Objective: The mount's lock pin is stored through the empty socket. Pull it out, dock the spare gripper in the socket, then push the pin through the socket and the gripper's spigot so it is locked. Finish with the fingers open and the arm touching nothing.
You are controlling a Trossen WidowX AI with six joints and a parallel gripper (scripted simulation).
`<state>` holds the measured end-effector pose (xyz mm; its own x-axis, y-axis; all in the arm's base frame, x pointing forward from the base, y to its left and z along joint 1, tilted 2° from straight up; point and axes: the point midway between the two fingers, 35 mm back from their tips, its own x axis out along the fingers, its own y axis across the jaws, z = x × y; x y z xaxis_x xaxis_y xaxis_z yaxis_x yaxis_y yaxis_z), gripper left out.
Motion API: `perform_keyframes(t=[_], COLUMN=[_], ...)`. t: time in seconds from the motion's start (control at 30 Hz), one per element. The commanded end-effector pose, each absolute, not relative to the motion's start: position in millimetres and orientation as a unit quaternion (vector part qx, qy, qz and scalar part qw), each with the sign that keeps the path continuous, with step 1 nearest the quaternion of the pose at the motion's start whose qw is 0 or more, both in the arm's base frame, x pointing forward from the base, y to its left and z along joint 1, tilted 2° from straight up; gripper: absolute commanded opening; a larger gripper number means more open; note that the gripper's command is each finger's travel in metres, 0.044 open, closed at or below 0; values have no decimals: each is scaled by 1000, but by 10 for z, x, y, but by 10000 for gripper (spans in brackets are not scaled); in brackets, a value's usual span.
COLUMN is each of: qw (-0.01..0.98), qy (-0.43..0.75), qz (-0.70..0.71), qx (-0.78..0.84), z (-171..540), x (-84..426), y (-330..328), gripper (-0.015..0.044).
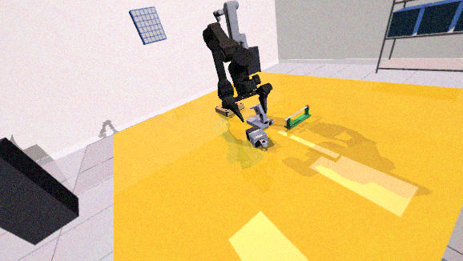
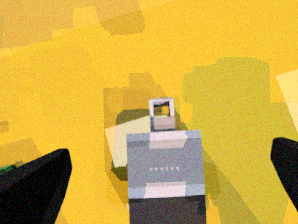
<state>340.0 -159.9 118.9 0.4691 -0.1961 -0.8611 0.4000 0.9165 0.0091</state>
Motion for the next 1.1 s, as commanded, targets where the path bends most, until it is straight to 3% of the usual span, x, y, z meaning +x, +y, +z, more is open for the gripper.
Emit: perform_keyframes(t=[0.0, 1.07], qw=[849, 849], qy=[488, 489], qz=[-173, -173], qx=[105, 106], z=[945, 261], x=[3391, 3387], y=[-1598, -1578], gripper=[440, 440])
